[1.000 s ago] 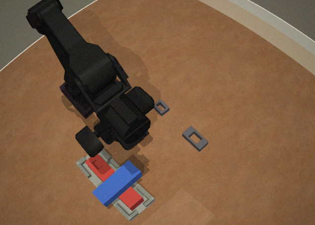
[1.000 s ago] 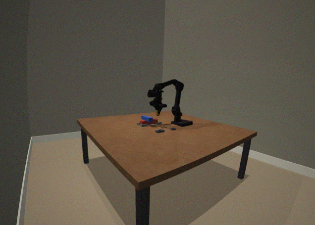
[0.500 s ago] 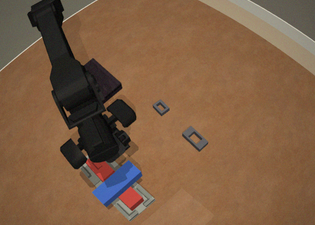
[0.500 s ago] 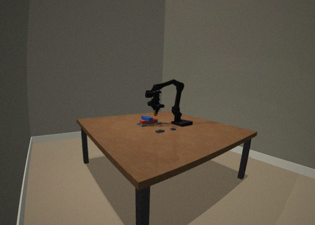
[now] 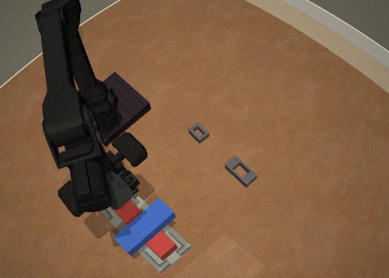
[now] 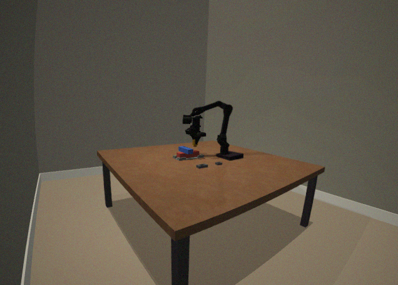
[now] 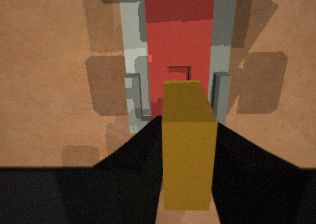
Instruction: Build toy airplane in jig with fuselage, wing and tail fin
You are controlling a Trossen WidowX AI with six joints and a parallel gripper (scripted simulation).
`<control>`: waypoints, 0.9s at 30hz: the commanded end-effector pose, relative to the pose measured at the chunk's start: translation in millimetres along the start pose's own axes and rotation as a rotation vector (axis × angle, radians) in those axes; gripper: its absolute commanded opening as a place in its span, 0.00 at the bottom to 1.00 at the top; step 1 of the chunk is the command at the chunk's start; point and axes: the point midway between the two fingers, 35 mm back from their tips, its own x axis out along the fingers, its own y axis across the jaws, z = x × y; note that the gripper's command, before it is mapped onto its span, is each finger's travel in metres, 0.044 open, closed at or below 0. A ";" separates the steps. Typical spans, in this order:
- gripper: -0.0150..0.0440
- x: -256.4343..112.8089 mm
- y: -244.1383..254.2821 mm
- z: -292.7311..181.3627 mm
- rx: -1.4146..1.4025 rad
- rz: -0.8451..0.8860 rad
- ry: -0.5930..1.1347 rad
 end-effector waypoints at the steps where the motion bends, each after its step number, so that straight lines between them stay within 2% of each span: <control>1: 0.37 0.4 -1.2 -0.1 -0.008 0.002 -0.003; 16: 0.37 0.7 -1.2 0.0 -0.008 0.002 -0.003; 27: 0.37 17.4 -1.5 1.0 -0.008 0.002 -0.003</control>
